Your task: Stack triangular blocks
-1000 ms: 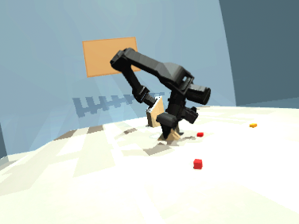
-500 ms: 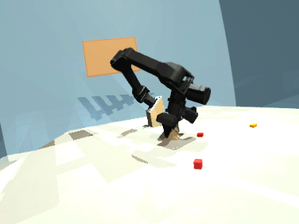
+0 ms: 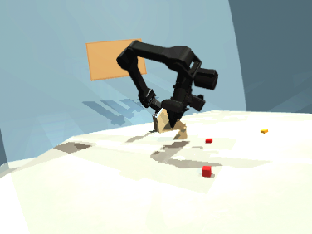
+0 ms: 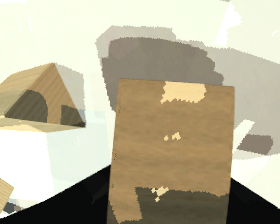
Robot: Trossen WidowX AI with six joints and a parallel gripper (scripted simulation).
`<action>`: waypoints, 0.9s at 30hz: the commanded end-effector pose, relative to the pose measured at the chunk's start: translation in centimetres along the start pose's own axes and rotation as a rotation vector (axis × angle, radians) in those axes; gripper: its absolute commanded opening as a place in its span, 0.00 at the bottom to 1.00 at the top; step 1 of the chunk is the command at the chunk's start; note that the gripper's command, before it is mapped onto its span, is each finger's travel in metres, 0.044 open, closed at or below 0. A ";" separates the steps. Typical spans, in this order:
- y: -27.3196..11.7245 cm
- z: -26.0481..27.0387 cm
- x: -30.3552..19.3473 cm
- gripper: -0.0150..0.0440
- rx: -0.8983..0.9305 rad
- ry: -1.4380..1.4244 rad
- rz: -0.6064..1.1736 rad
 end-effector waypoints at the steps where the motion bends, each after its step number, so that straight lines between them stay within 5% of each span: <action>1: -1.7 -0.2 -0.7 0.25 0.003 0.006 0.000; 27: -2.2 -0.5 -3.2 0.25 0.194 -0.109 -0.240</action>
Point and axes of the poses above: the point midway between the two fingers, 35 mm back from their tips, its own y axis out along the fingers, its own z axis across the jaws, x = y × z, the point moved 2 cm from there along -y, back along the fingers, and after that the axes turned 14 degrees about y, right-handed, at the moved point
